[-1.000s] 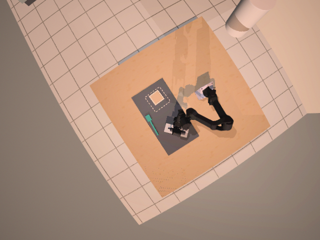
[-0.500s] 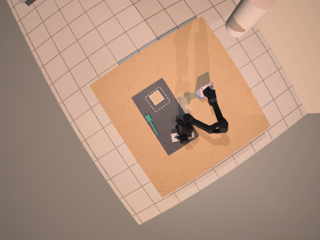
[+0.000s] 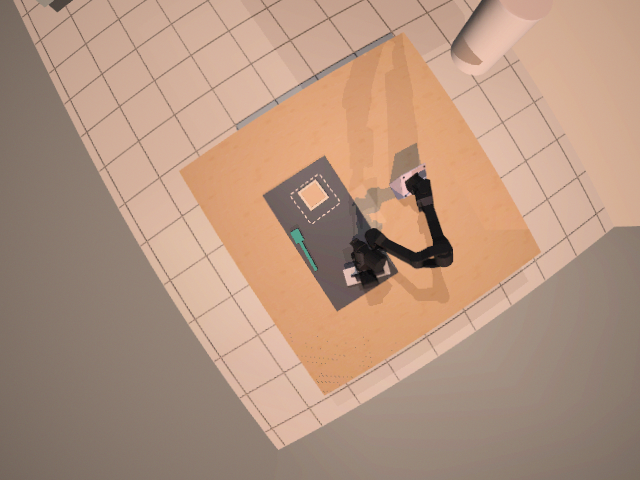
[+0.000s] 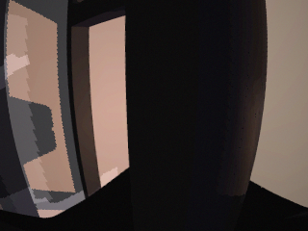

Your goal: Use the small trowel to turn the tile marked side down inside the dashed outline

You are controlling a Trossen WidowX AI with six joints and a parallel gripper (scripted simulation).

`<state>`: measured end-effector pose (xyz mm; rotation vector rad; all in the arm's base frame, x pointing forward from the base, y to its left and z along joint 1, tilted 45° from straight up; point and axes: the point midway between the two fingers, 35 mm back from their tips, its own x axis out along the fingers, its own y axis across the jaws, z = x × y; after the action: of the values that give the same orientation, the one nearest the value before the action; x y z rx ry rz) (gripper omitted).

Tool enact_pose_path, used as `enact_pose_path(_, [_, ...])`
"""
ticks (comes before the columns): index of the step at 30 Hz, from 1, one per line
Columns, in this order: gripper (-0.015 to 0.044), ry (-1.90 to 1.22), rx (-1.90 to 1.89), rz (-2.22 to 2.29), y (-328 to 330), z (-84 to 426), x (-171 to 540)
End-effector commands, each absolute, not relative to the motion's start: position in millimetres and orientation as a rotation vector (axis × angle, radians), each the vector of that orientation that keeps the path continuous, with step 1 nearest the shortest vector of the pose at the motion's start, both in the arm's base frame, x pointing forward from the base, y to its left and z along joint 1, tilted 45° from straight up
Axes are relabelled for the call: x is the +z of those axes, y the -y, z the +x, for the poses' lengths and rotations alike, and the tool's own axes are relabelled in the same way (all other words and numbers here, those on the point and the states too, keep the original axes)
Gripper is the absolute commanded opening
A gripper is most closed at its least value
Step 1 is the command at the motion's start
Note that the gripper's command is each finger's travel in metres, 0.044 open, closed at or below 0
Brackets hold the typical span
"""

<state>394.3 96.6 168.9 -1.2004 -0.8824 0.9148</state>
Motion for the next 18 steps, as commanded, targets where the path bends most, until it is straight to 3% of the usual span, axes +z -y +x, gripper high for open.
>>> enact_pose_path(1, [0.0000,0.887,0.898,-1.214,-99,397,166])
enact_pose_path(15, [0.0000,0.887,0.898,-1.214,-113,400,152])
enact_pose_path(18, [0.0079,0.887,0.898,-1.214,-113,400,152])
